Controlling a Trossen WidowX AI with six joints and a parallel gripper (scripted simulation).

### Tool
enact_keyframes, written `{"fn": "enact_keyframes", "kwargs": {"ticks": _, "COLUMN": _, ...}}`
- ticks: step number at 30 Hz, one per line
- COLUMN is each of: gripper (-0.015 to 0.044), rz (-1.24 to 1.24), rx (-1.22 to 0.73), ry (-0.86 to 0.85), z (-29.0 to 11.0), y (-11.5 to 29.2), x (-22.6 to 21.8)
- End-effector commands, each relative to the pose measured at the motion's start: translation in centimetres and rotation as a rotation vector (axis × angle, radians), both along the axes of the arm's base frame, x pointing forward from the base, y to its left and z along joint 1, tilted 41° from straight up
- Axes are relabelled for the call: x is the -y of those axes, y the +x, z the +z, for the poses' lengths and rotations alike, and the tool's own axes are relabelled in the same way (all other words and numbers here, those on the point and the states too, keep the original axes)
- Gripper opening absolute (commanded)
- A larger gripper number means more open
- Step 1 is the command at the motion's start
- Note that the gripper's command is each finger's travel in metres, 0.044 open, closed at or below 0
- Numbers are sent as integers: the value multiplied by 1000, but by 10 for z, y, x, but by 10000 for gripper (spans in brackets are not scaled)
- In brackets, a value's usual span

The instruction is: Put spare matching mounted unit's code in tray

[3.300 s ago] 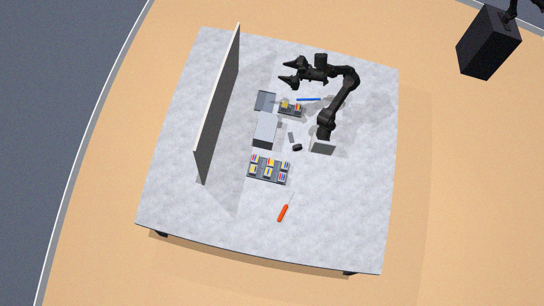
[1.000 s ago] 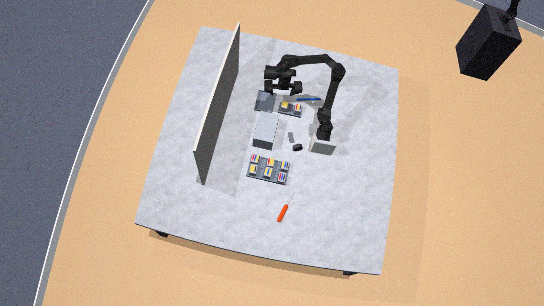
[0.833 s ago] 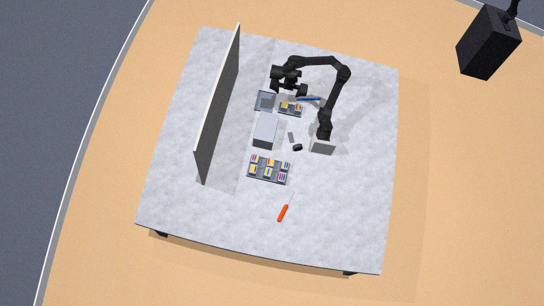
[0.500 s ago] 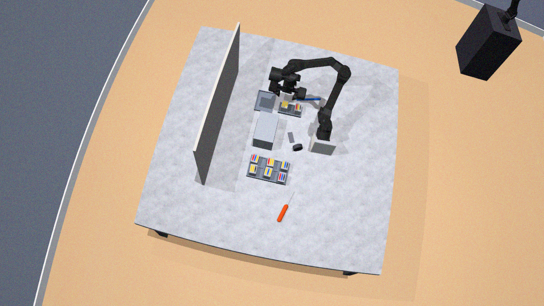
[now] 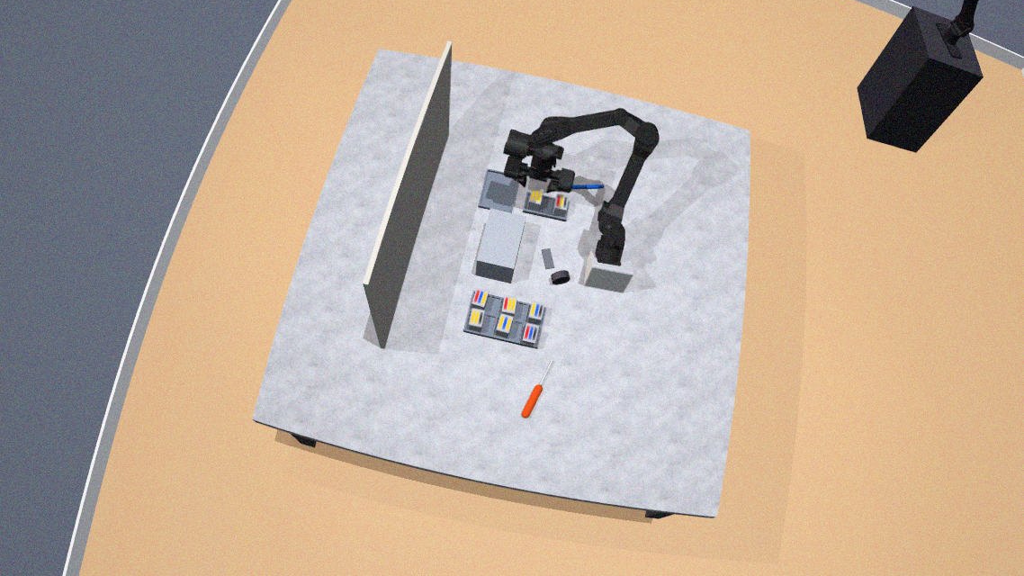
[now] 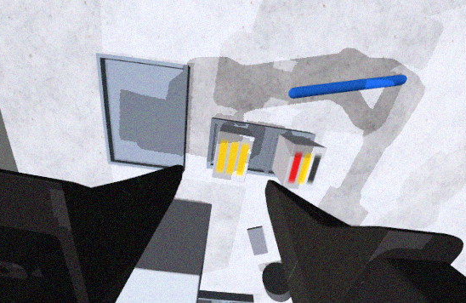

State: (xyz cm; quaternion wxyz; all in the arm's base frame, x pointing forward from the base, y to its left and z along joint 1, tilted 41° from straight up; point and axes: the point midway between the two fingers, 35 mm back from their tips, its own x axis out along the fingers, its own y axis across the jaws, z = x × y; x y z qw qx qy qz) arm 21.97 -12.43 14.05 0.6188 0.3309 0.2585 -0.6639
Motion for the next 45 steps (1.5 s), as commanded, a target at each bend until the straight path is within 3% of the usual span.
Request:
{"fn": "enact_keyframes", "kwargs": {"ticks": 1, "gripper": 300, "rz": -1, "rx": -8, "ry": 1, "z": -6, "y": -1, "x": 4}}
{"fn": "enact_keyframes", "kwargs": {"ticks": 45, "gripper": 300, "rz": 0, "rx": -8, "ry": -6, "z": -57, "y": -6, "x": 49}}
